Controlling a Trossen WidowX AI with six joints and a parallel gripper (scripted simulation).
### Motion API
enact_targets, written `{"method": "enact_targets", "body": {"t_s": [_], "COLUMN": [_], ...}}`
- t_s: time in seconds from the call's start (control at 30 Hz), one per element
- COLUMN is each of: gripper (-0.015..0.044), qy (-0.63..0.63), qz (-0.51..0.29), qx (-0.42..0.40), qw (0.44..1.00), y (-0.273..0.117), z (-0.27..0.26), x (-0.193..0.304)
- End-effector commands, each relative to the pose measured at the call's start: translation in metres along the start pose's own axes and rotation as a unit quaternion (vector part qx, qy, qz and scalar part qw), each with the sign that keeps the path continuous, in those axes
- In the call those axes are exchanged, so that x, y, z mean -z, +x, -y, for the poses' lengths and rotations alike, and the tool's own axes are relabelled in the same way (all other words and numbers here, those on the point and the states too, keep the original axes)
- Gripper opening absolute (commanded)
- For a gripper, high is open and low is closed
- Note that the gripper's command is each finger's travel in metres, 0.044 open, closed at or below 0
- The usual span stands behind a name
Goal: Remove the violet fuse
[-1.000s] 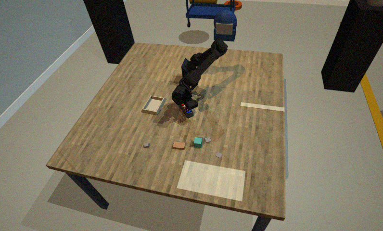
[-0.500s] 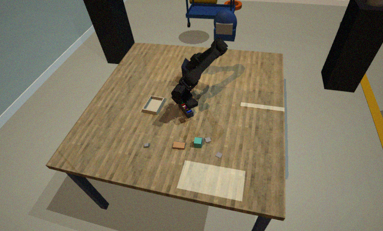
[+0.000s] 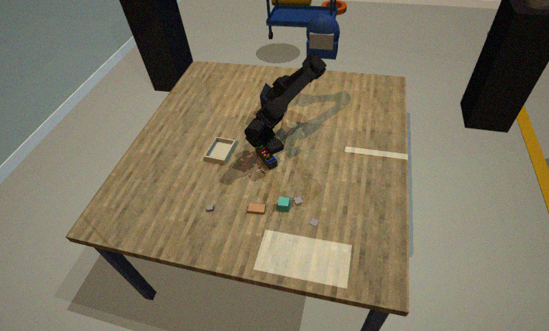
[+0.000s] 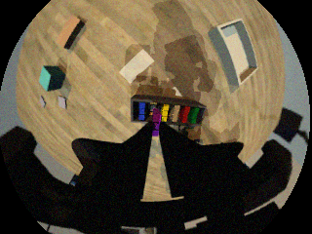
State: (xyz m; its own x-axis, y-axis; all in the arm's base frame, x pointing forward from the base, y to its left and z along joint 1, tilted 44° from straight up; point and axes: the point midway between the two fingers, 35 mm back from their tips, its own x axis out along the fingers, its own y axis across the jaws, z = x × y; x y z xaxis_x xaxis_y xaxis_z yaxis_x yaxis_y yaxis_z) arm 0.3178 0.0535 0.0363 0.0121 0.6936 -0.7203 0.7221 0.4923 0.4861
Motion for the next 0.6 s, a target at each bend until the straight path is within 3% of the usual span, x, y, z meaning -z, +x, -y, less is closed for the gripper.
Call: {"method": "enact_targets", "body": {"t_s": [0.0, 0.37, 0.57], "gripper": [0.0, 0.0, 0.0], "qy": [-0.002, -0.002, -0.001], "qz": [0.004, 0.004, 0.01], "qx": [0.0, 0.0, 0.003], "qw": [1.0, 1.0, 1.0], "y": [-0.008, -0.02, -0.023], "z": [-0.001, 0.0, 0.017], "x": [-0.002, -0.002, -0.032]}}
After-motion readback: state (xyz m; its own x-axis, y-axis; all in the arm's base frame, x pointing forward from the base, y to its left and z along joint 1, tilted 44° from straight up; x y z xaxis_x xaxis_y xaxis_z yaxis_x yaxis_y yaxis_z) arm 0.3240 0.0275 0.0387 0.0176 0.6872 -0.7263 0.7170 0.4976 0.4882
